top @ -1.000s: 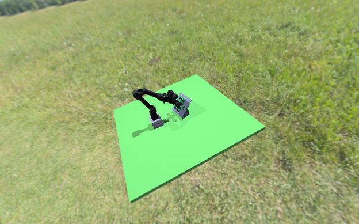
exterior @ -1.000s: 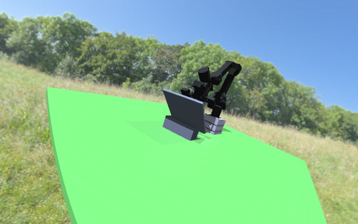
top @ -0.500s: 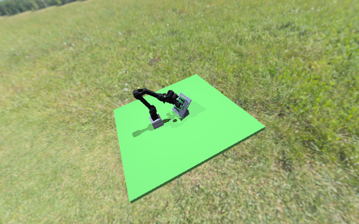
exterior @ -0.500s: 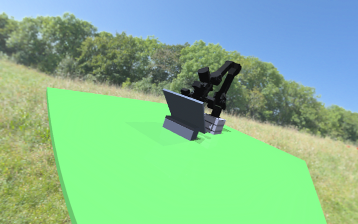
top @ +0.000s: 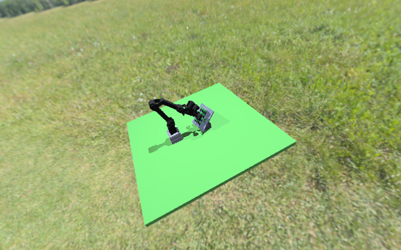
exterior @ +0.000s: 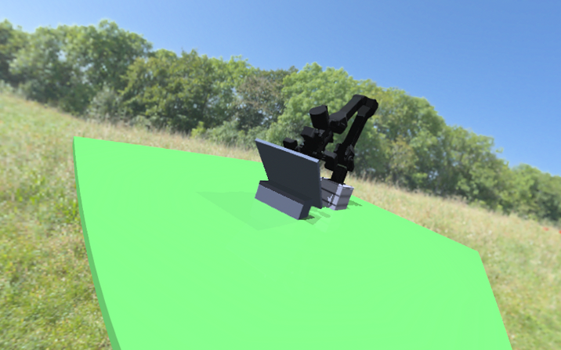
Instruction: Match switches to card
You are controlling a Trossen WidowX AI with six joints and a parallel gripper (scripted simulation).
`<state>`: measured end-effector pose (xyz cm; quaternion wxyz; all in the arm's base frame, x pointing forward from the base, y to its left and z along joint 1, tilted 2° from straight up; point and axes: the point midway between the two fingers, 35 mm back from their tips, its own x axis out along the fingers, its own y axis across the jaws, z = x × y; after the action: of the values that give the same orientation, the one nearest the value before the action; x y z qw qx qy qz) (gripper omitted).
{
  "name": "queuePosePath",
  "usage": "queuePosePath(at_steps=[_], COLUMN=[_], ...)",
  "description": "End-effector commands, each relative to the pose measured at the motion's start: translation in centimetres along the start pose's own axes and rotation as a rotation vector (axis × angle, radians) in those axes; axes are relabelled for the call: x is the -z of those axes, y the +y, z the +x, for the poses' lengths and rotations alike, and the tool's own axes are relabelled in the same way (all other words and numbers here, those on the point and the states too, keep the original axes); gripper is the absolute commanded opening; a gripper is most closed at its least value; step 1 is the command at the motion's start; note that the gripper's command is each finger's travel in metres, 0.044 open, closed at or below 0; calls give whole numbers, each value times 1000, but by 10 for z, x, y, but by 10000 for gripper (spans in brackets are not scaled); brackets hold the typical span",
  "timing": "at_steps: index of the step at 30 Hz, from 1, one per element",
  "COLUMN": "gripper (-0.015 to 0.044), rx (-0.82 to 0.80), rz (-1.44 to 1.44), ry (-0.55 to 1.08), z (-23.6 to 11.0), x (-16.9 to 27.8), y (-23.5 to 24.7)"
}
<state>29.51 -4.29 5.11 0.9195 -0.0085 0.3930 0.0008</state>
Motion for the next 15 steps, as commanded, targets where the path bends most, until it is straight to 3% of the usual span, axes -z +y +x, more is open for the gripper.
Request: queuePosePath(at_steps=[1, 15], gripper=[0, 0], rx=[3, 0], rz=[4, 0], ry=[0, 1], z=[1, -4], x=[0, -1], y=[0, 0])
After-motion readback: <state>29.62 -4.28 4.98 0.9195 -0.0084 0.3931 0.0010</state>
